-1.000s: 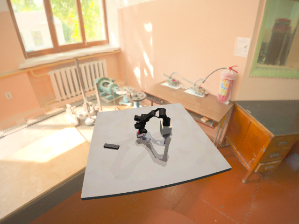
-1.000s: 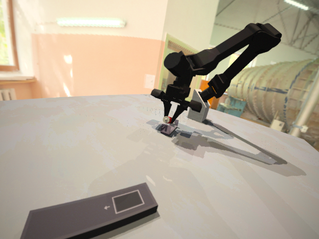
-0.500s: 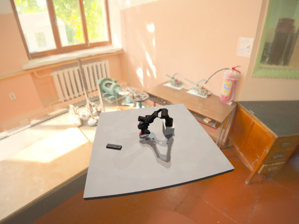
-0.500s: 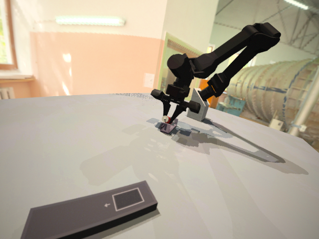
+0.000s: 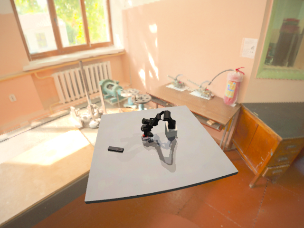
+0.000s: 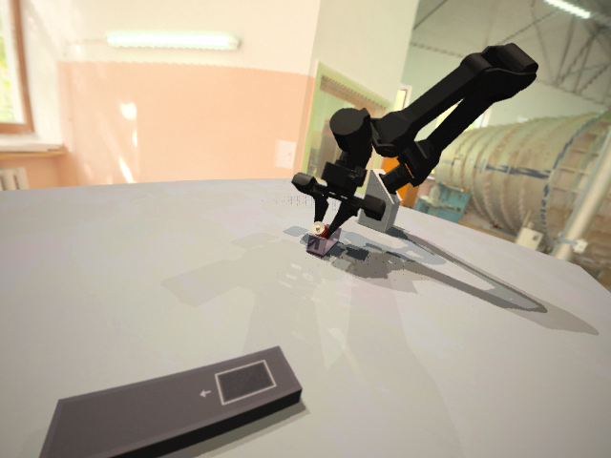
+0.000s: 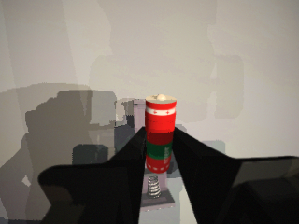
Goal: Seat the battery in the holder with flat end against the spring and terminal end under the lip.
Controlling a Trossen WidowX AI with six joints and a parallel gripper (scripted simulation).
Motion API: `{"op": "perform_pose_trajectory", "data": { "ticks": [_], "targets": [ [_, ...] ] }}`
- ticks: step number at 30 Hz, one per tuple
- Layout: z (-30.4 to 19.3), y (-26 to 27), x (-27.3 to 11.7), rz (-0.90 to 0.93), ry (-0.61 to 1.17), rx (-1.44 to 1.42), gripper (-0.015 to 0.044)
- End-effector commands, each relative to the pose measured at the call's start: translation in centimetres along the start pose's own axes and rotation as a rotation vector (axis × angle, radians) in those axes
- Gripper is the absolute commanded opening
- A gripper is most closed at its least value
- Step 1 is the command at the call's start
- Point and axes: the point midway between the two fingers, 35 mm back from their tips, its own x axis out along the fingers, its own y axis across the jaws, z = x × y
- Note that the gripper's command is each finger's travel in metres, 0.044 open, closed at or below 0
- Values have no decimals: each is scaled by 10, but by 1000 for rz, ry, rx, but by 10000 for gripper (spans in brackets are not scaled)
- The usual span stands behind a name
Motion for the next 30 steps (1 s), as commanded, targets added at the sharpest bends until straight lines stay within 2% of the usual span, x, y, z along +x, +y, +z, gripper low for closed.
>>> {"op": "perform_pose_trajectory", "data": {
  "ticks": [1, 30],
  "targets": [
    [-5, 2, 0, -1, -8, 10, 83],
    [-23, 4, -6, -7, -33, 13, 83]
  ]
}}
